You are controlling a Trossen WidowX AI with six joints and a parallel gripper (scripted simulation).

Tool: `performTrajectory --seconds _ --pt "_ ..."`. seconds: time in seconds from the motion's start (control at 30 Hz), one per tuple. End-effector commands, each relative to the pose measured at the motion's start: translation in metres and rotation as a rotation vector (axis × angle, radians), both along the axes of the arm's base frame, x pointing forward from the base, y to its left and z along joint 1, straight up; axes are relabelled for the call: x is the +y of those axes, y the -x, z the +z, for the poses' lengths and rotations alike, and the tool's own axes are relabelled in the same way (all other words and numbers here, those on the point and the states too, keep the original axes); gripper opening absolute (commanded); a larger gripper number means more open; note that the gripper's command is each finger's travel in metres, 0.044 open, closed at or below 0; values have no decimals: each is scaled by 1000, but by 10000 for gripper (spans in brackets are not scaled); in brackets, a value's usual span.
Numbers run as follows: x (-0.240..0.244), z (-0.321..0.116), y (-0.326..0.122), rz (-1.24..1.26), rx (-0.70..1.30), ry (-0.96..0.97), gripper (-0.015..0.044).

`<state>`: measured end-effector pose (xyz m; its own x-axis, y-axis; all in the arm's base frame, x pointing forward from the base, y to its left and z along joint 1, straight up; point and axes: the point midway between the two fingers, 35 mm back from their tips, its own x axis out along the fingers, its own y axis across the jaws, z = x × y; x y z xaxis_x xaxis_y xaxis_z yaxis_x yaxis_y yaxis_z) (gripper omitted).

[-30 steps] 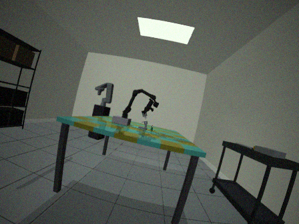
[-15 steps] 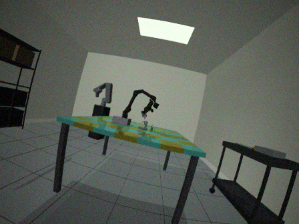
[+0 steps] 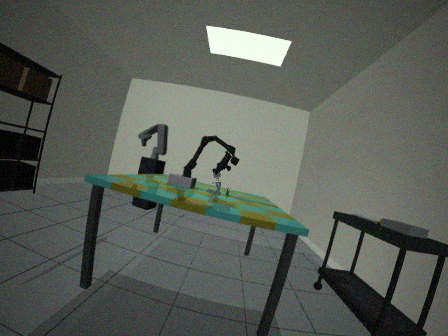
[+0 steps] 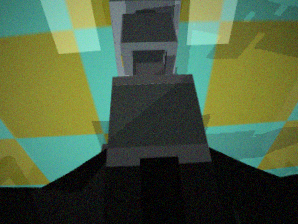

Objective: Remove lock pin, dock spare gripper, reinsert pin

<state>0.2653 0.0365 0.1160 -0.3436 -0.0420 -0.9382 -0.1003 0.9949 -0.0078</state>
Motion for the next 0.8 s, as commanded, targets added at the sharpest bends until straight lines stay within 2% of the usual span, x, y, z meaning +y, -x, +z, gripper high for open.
performTrajectory --seconds 0.0,0.77 --pt "1 -3 -1 -7 -2 -1 0" --pt "2 -32 -14 -5 -3 -3 0"
